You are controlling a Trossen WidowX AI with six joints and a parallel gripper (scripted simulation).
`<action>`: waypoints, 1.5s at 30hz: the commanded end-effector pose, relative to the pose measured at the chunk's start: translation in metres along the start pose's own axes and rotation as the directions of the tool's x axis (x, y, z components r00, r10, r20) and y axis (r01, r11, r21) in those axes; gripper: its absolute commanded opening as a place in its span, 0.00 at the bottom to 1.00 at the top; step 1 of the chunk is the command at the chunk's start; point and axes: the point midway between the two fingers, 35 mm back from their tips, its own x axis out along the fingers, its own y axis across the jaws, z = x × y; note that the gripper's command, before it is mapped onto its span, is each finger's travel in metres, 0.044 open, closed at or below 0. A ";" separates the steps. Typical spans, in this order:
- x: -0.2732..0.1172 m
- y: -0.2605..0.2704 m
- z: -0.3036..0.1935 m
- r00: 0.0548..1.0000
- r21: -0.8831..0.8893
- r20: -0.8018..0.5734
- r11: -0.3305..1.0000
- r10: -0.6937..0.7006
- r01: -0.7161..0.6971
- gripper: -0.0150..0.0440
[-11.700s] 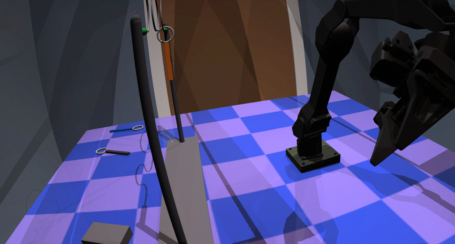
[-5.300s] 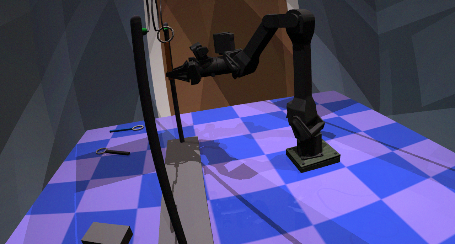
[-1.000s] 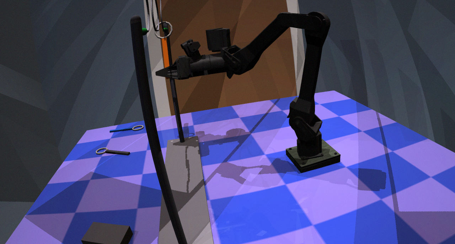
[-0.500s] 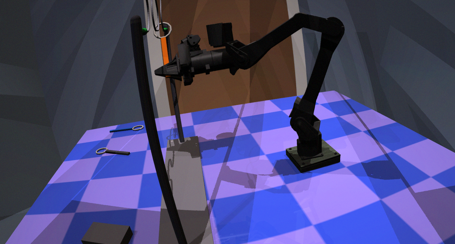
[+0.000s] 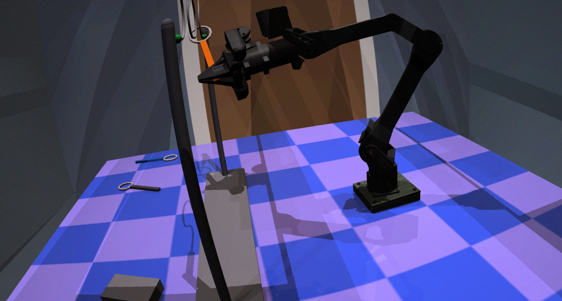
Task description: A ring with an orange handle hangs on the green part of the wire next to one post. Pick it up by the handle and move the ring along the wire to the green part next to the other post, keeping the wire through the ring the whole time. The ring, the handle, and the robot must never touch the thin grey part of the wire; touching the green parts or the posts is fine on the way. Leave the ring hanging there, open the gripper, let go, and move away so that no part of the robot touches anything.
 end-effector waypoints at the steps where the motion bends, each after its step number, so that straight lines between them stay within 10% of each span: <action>1: -0.008 0.015 0.002 0.999 0.072 -0.046 0.997 0.023 -0.020 0.00; 18: -0.041 0.069 0.021 0.946 0.433 -0.241 0.897 0.216 -0.094 0.00; 45: -0.053 0.132 0.078 0.906 0.842 -0.059 0.508 0.418 -0.180 0.00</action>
